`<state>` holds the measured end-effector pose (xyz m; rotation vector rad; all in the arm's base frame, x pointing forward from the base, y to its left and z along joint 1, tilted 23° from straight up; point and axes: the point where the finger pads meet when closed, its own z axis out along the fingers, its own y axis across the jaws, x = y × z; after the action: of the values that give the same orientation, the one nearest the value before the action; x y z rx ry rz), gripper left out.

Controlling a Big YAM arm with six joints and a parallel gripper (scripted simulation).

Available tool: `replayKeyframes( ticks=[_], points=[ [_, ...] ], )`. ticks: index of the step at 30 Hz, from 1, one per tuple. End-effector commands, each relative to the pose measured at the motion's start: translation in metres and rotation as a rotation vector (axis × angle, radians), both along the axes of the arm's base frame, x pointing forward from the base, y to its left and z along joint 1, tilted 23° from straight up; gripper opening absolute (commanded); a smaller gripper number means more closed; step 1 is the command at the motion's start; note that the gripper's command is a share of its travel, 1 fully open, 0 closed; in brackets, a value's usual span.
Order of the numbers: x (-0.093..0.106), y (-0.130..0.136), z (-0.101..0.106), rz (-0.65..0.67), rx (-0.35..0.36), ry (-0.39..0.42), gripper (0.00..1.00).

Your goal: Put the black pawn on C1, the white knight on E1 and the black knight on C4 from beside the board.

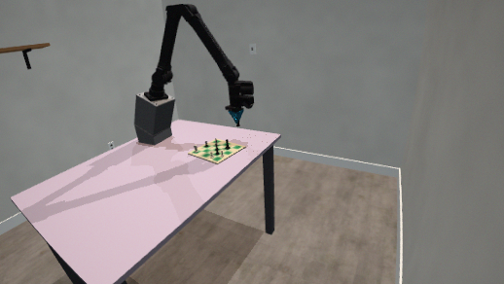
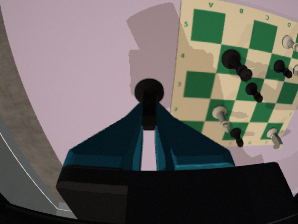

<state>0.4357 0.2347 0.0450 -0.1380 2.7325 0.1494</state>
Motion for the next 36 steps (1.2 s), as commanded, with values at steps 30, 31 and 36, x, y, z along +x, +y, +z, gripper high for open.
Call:
replayKeyframes(
  ticks=[30,31,36],
  points=[
    [0.013,-0.138,-0.016,-0.031,0.000,0.000,0.00],
    [0.014,-0.137,-0.017,-0.031,0.001,-0.002,0.00],
    [0.030,-0.131,-0.026,-0.030,0.006,-0.020,0.00]
  ],
)
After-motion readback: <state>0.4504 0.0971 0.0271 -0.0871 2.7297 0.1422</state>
